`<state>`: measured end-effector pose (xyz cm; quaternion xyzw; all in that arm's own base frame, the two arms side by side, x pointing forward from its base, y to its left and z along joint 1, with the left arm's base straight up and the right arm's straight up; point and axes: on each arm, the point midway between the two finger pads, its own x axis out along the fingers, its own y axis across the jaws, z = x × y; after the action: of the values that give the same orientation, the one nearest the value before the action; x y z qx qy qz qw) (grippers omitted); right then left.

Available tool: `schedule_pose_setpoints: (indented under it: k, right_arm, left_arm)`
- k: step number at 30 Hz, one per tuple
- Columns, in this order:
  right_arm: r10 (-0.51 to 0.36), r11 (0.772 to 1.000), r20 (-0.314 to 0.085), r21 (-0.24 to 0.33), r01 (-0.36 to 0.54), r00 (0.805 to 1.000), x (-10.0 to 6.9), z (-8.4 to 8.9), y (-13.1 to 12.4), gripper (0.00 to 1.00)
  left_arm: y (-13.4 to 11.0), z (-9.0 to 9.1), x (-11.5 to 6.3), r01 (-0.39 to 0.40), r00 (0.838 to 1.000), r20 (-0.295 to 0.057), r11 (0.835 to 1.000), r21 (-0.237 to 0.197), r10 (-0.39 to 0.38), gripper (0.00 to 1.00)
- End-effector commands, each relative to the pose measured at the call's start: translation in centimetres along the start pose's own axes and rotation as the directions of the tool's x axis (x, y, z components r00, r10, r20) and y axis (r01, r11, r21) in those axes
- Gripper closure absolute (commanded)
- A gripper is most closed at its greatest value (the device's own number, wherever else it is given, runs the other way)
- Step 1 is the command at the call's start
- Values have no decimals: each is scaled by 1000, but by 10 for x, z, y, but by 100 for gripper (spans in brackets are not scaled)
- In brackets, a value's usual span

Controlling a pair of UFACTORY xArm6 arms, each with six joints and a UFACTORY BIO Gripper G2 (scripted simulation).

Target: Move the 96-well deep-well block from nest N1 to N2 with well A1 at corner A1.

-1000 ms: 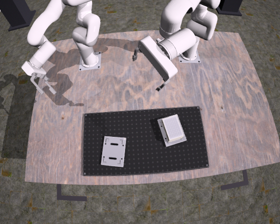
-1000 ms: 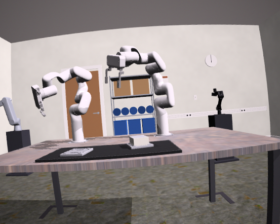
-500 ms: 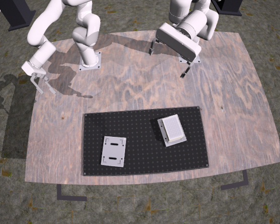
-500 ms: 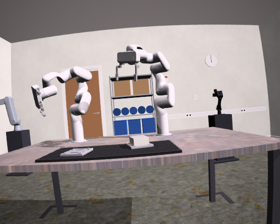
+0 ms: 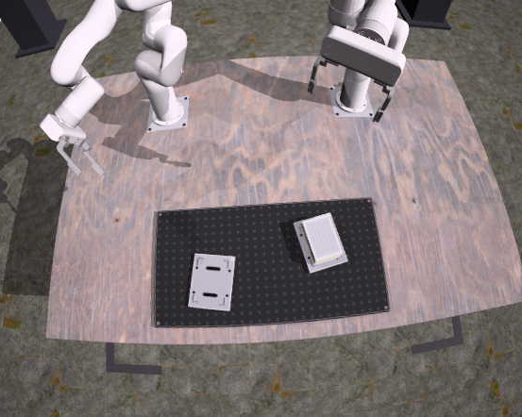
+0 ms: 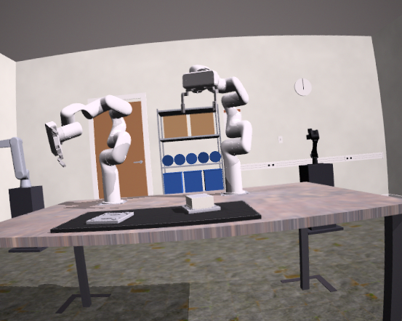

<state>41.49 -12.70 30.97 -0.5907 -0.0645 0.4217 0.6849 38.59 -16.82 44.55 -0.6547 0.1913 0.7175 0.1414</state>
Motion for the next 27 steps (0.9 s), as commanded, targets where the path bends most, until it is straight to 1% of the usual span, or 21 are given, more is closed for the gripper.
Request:
schedule_pose_setpoints:
  k: [1, 6, 11, 13, 20, 27]
  right_arm:
    - [-1, 1000, -1, -3, 1, 1000, -1, 0, -2, 0]
    - [-1, 1000, -1, -3, 1, 1000, -1, 0, -2, 0]
    - [-1, 1000, -1, -3, 1, 1000, -1, 0, -2, 0]
    - [-1, 1000, -1, -3, 1, 1000, -1, 0, -2, 0]
    - [-1, 1000, -1, -3, 1, 1000, -1, 0, -2, 0]
    - [-1, 1000, -1, -3, 1, 1000, -1, 0, -2, 0]
  left_arm:
    - [-14, 22, -4, 22, 999, -22, 998, -59, -23, 0]
    - [-27, 41, -6, 40, 998, -38, 992, -116, -44, 0]
    - [-37, 56, -6, 53, 997, -50, 986, -160, -61, 0]
    - [-37, 56, -6, 53, 997, -50, 986, -160, -61, 0]
    - [-47, 71, -6, 64, 995, -61, 977, -204, -78, 0]
    - [-51, 78, -6, 69, 994, -67, 972, -226, -86, 0]
